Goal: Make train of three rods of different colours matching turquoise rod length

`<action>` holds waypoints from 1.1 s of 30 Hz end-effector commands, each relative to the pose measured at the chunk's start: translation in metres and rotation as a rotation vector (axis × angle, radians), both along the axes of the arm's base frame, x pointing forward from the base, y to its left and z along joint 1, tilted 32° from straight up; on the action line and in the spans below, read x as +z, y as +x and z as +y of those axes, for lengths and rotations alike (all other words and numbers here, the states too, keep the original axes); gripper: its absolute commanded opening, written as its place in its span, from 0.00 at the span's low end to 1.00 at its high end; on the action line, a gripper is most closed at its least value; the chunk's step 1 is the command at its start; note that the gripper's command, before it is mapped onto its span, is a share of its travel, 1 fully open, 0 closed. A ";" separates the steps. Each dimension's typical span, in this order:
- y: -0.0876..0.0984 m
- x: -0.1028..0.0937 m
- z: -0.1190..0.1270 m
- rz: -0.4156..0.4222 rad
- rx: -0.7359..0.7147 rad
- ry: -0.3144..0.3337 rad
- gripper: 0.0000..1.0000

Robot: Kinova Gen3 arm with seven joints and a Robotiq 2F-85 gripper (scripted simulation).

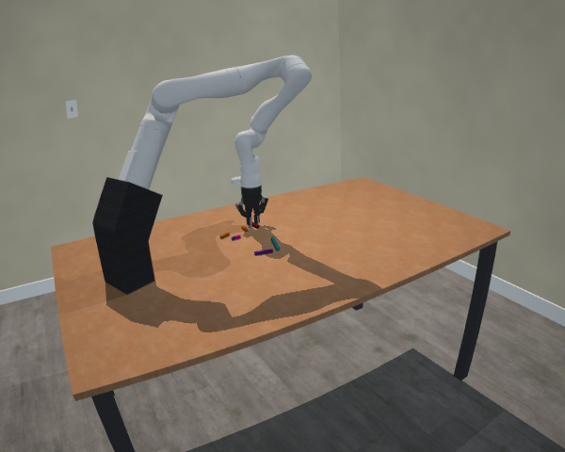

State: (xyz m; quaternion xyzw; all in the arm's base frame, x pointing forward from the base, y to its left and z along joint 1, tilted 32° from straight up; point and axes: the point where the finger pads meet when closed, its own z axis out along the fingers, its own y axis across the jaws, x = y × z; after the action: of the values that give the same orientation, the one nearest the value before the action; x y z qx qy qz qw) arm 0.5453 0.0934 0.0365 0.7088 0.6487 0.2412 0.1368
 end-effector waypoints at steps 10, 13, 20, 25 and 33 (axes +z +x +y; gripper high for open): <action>0.000 0.001 0.000 -0.001 0.000 0.000 0.24; 0.000 0.001 0.000 -0.001 0.000 0.000 0.24; 0.000 0.001 0.000 -0.001 0.000 0.000 0.05; 0.000 0.001 0.000 -0.001 0.000 0.000 0.05; 0.000 0.001 0.000 -0.001 0.000 0.000 0.05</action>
State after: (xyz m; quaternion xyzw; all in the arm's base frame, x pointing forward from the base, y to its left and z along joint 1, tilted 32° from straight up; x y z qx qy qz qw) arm 0.5453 0.0934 0.0365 0.7087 0.6487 0.2412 0.1368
